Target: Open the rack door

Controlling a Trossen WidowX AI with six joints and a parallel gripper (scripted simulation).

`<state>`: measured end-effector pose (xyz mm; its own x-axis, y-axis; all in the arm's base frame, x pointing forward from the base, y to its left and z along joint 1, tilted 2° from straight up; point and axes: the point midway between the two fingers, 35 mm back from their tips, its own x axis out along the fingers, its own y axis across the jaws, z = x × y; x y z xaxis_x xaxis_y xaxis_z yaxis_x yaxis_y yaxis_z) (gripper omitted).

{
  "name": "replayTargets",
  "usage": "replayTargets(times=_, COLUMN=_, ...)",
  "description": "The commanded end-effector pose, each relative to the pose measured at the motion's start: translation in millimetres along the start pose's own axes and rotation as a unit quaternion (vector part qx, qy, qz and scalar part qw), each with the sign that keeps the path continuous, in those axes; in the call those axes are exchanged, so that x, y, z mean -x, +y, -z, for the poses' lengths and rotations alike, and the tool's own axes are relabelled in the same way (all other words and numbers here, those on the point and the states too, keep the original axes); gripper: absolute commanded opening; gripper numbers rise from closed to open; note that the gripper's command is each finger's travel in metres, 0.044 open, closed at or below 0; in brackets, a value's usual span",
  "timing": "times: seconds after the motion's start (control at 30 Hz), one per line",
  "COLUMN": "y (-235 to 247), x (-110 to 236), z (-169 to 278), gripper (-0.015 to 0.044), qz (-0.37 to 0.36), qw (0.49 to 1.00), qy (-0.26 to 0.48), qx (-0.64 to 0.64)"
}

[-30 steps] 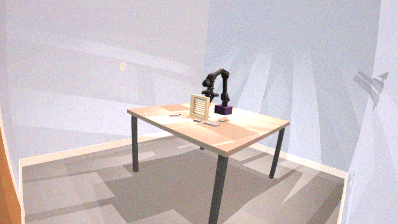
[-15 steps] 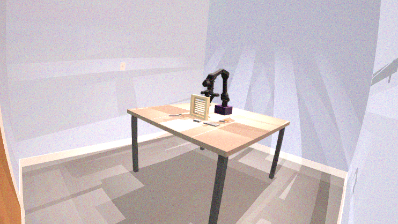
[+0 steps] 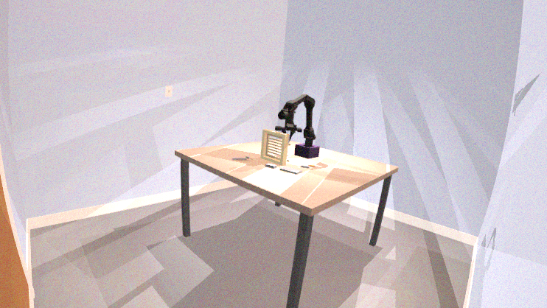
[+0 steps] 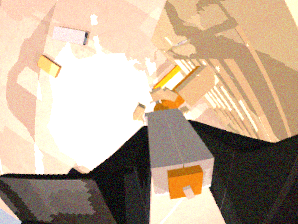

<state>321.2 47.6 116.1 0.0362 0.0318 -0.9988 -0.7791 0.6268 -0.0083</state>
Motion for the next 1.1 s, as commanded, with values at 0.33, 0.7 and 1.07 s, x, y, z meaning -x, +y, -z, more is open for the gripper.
replayTargets(times=0.33, y=0.0, x=-0.2, z=-0.1, gripper=0.0021, qz=0.0, qw=0.944, qy=0.0, qx=0.331)
replayTargets(times=0.7, y=0.0, x=-0.2, z=-0.1, gripper=0.0021, qz=0.0, qw=0.879, qy=0.0, qx=0.476)
replayTargets(times=1.07, y=0.0, x=-0.2, z=-0.1, gripper=0.0205, qz=0.0, qw=0.879, qy=0.0, qx=0.476)
